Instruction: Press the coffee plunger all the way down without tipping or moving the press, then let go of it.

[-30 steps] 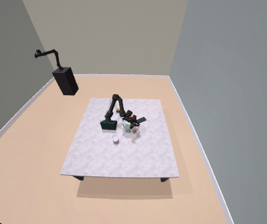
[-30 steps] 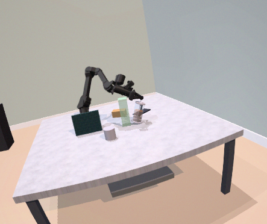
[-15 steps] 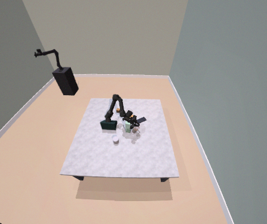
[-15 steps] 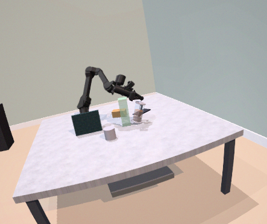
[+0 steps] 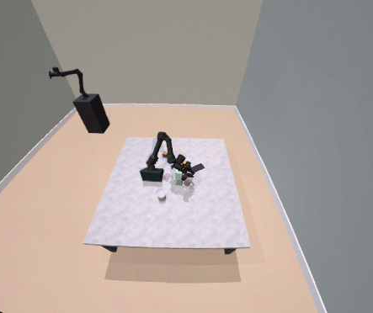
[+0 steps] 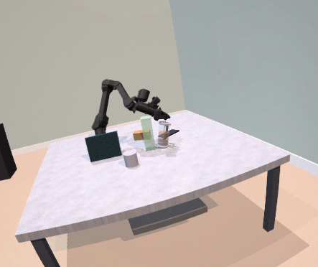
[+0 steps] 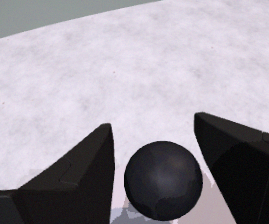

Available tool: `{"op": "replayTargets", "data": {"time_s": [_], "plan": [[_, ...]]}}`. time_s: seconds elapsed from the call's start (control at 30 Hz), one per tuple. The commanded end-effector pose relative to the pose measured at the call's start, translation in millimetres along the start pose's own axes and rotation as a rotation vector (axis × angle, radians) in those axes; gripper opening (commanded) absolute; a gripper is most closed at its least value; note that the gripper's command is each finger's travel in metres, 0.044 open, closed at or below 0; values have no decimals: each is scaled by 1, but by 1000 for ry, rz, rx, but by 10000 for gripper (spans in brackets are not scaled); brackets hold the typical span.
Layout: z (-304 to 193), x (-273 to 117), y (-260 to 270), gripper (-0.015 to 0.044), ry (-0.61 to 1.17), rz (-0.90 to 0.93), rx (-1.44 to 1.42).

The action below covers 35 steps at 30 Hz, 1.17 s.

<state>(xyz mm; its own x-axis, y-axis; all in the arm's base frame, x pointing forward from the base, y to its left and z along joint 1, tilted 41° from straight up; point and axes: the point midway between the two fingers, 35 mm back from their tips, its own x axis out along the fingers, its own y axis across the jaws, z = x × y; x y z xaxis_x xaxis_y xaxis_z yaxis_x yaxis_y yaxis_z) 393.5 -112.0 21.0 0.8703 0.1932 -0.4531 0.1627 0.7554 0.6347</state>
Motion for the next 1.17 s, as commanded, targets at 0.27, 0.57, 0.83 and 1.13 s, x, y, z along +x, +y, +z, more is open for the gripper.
{"op": "replayTargets", "data": {"time_s": [0.27,0.57,0.83,1.13], "plan": [[0,0,0,440,0,-2,0],[19,-27,-6,440,-12,-22,-2],[37,-93,2,440,17,-5,7],[36,-92,1,440,17,-5,7]]}}
